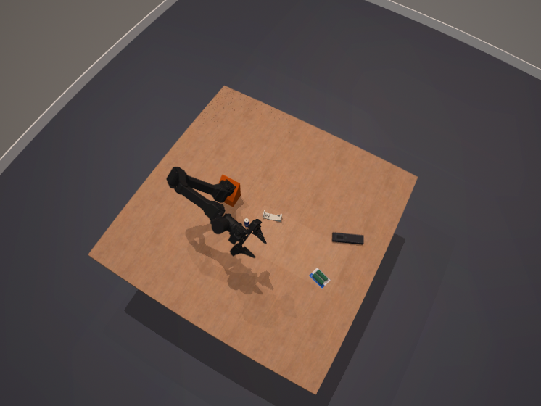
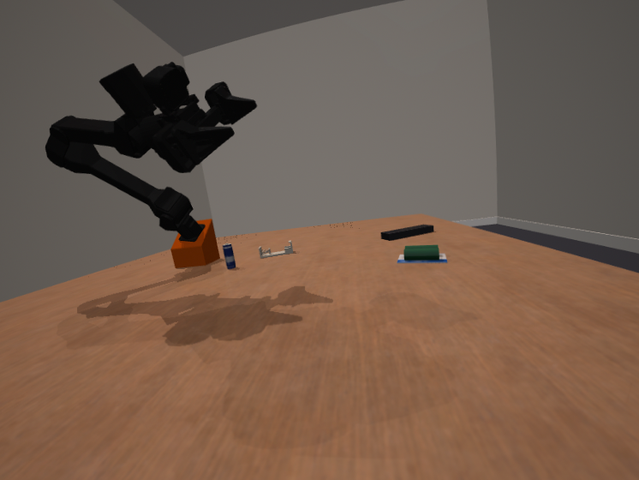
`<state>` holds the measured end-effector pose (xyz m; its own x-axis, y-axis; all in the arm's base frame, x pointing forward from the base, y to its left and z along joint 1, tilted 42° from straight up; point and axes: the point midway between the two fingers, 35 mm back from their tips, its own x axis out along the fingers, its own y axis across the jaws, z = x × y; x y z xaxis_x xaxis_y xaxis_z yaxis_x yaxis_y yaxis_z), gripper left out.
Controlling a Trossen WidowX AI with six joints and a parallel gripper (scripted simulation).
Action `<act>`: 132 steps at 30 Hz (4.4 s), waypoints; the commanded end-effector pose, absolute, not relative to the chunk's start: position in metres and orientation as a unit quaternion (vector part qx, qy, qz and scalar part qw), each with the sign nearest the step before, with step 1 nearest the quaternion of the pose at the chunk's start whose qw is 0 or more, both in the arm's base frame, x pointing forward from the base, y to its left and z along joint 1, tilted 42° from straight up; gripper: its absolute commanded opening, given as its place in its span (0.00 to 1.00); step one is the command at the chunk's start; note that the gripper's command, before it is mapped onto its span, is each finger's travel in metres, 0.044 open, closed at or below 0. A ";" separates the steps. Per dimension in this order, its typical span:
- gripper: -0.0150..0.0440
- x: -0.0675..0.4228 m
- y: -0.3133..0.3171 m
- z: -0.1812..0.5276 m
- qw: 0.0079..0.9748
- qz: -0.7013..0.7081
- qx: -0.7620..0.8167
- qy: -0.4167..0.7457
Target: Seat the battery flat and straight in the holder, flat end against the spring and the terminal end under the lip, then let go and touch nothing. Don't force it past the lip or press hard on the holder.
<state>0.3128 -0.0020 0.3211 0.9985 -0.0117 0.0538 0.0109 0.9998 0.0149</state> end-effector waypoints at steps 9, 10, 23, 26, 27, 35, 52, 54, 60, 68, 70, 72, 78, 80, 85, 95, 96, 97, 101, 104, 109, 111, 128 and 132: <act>0.53 0.313 0.033 0.167 0.912 -0.131 0.227 0.317; 0.49 0.305 0.036 0.152 0.893 -0.161 0.236 0.349; 0.25 0.204 0.025 0.097 0.748 -0.500 0.120 0.419; 0.25 0.204 0.025 0.097 0.748 -0.500 0.120 0.419; 0.25 0.204 0.025 0.097 0.748 -0.500 0.120 0.419; 0.25 0.205 0.024 0.096 0.748 -0.500 0.120 0.420; 0.25 0.214 -0.029 0.039 0.749 -0.500 0.120 0.418; 0.25 0.212 -0.031 0.040 0.749 -0.500 0.119 0.418; 0.25 0.204 -0.035 0.044 0.749 -0.500 0.119 0.418; 0.25 0.193 -0.042 0.048 0.748 -0.501 0.119 0.418; 0.25 0.190 -0.043 0.049 0.748 -0.501 0.119 0.418; 0.25 0.187 -0.045 0.050 0.748 -0.501 0.119 0.418; 0.25 0.179 -0.049 0.052 0.748 -0.501 0.119 0.419; 0.25 0.176 -0.051 0.052 0.748 -0.501 0.119 0.419; 0.25 0.169 -0.055 0.053 0.748 -0.501 0.118 0.419; 0.25 0.160 -0.059 0.054 0.748 -0.501 0.118 0.419; 0.25 0.160 -0.059 0.054 0.748 -0.501 0.118 0.419; 0.25 0.163 -0.057 0.056 0.748 -0.500 0.123 0.418; 0.25 0.162 -0.044 0.067 0.748 -0.498 0.125 0.421; 0.25 0.160 -0.033 0.078 0.747 -0.497 0.125 0.423; 0.25 0.154 -0.016 0.098 0.747 -0.498 0.122 0.423; 0.25 0.150 -0.010 0.107 0.747 -0.499 0.120 0.422; 0.43 0.155 -0.013 0.109 0.732 -0.533 0.204 0.371; 0.61 0.162 -0.021 0.103 0.664 -0.592 0.390 0.239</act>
